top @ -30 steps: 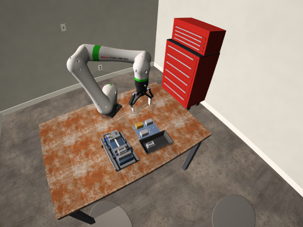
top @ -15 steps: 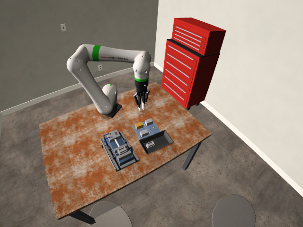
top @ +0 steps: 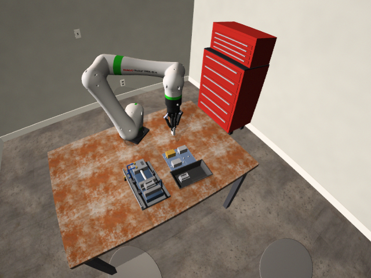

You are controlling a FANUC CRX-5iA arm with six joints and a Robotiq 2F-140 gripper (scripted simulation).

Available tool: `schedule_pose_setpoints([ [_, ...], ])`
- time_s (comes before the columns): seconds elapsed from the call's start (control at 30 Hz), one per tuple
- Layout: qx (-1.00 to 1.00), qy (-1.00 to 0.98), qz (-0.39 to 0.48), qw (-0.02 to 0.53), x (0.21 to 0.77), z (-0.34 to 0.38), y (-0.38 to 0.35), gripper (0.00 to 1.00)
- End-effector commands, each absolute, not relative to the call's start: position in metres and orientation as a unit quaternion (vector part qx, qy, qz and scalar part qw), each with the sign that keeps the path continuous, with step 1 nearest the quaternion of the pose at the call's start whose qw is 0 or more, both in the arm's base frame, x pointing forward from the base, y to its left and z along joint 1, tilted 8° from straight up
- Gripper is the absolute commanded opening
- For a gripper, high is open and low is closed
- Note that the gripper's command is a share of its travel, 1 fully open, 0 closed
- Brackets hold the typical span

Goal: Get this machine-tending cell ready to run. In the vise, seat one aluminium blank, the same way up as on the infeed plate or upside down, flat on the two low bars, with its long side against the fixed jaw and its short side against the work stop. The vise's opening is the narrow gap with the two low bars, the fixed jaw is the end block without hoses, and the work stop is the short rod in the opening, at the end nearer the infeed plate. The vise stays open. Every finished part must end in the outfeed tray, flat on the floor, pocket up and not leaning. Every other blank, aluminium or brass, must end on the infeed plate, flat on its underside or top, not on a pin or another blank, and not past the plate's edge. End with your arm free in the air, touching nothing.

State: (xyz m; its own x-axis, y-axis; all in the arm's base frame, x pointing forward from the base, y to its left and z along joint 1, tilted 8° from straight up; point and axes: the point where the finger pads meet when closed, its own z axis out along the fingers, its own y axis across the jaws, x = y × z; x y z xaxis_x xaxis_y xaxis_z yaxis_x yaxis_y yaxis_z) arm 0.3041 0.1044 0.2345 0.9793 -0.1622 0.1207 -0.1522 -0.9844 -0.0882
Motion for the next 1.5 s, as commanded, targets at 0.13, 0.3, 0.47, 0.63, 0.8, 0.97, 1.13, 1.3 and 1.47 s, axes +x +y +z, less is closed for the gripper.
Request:
schedule_pose_setpoints([
  [0.13,-0.994,0.079,-0.064,0.039,0.304,0.235,0.104,0.0],
  [0.3,-0.994,0.079,-0.064,0.039,0.304,0.234,0.104,0.0],
  [0.47,-0.994,0.079,-0.064,0.039,0.304,0.233,0.105,0.0],
  [0.63,-0.994,0.079,-0.064,0.039,0.305,0.229,0.105,0.0],
  [0.8,-0.994,0.079,-0.064,0.039,0.306,0.222,0.105,0.0],
  [0.97,-0.994,0.079,-0.064,0.039,0.307,0.215,0.105,0.0],
  [1.13,-0.994,0.079,-0.064,0.039,0.308,0.207,0.105,0.0],
  [1.3,-0.994,0.079,-0.064,0.039,0.309,0.196,0.106,0.0],
  [1.47,-0.994,0.079,-0.064,0.039,0.31,0.186,0.106,0.0],
])
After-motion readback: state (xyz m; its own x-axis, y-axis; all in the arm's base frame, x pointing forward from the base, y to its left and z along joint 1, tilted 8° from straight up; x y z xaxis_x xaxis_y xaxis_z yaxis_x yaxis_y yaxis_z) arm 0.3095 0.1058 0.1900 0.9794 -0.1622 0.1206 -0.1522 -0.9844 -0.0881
